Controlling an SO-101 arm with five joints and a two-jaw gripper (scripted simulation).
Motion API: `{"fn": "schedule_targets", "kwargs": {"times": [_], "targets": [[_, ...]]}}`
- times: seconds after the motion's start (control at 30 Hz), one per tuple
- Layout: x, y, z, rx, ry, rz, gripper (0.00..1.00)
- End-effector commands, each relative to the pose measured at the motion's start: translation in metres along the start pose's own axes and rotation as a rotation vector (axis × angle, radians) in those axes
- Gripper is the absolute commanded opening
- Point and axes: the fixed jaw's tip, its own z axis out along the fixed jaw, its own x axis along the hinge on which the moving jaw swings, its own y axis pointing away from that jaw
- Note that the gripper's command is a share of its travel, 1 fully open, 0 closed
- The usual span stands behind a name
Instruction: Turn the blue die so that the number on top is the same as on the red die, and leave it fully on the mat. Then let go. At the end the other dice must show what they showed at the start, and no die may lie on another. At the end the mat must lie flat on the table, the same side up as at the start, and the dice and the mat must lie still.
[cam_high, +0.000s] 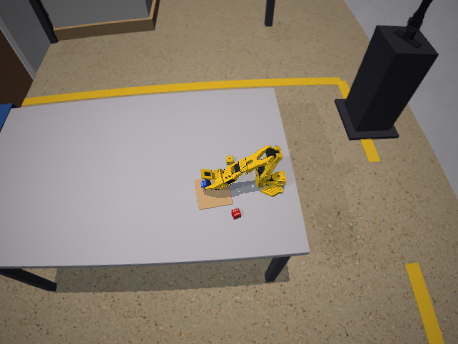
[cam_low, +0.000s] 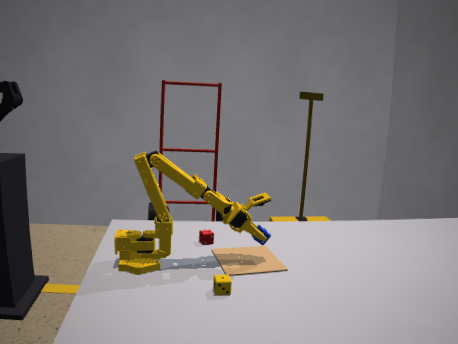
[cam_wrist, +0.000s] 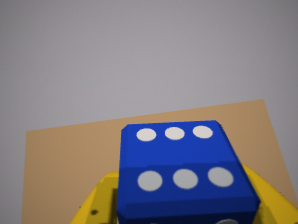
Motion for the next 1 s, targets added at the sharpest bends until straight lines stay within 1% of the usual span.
{"fn": "schedule_targets", "kwargs": {"times": [0.0,0.23,0.3,0.5,0.67,0.97], "targets": [[-0.0261,-0.0004,-0.0041,-0.003,-0.169,-0.013,0.00],[-0.0261,-0.0013,-0.0056,-0.003,-0.278,-0.034,0.00],[-0.0261,-0.0013,-0.0056,-0.003,-0.278,-0.034,0.00],[-0.0260,-0.0017,-0.0085,-0.001,-0.340,-0.046,0.00],[-0.0259,-0.0019,-0.0098,0.000,-0.361,-0.050,0.00],[-0.0259,-0.0019,-0.0099,0.000,-0.363,-0.050,0.00]]}}
